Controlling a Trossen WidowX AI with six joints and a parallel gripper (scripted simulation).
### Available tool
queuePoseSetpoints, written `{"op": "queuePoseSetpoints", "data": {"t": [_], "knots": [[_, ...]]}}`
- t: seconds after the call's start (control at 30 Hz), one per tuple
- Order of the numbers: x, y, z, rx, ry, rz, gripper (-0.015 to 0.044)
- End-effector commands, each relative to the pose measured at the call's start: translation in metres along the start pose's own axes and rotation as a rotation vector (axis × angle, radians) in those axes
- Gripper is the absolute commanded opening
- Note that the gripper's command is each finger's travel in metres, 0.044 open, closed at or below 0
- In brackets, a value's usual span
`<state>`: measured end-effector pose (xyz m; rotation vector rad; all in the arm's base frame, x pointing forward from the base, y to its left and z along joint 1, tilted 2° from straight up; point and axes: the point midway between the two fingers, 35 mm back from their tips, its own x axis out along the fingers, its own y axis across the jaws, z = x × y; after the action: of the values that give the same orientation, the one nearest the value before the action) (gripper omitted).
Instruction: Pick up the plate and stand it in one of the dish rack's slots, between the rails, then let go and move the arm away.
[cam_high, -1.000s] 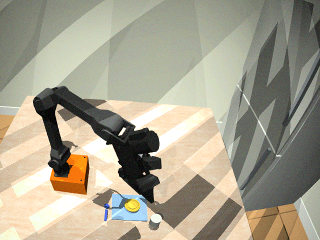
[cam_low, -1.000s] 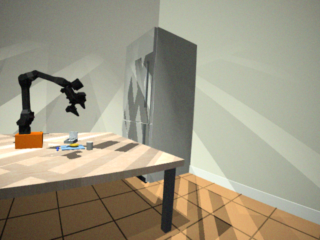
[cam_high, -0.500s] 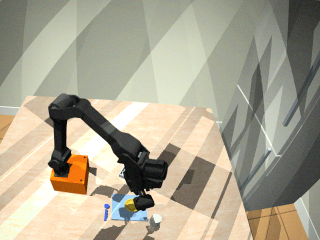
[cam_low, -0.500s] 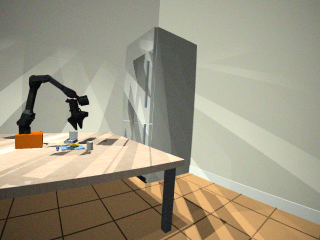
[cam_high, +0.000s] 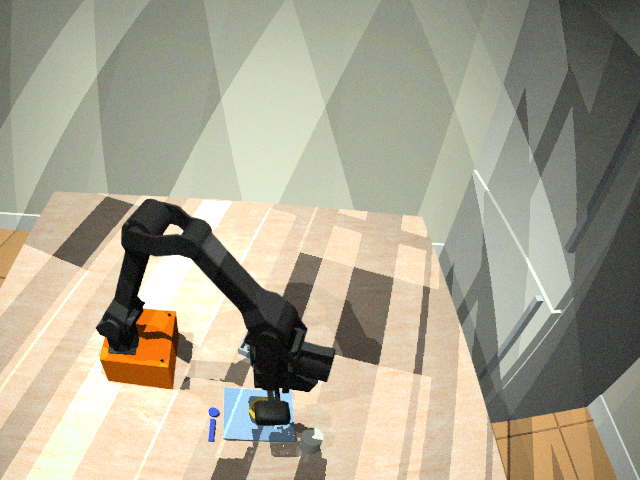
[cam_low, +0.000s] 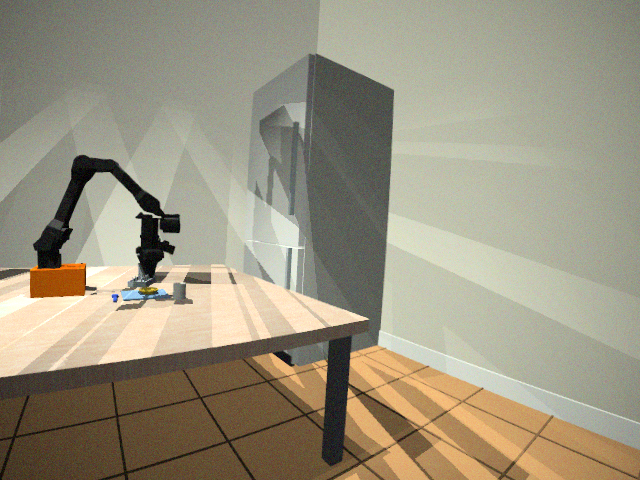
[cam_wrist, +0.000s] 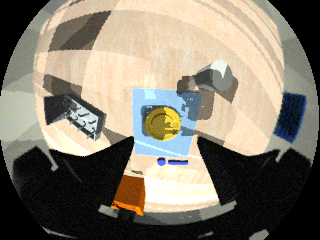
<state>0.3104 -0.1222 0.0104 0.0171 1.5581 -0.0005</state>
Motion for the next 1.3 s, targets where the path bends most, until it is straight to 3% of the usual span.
{"op": "queuePoseSetpoints", "data": {"t": [0.0, 1.27], "knots": [[0.005, 0.002, 0.0, 0.008, 0.005, 0.008, 0.04], [0.06, 0.004, 0.0, 0.008, 0.005, 0.008, 0.0387]]}}
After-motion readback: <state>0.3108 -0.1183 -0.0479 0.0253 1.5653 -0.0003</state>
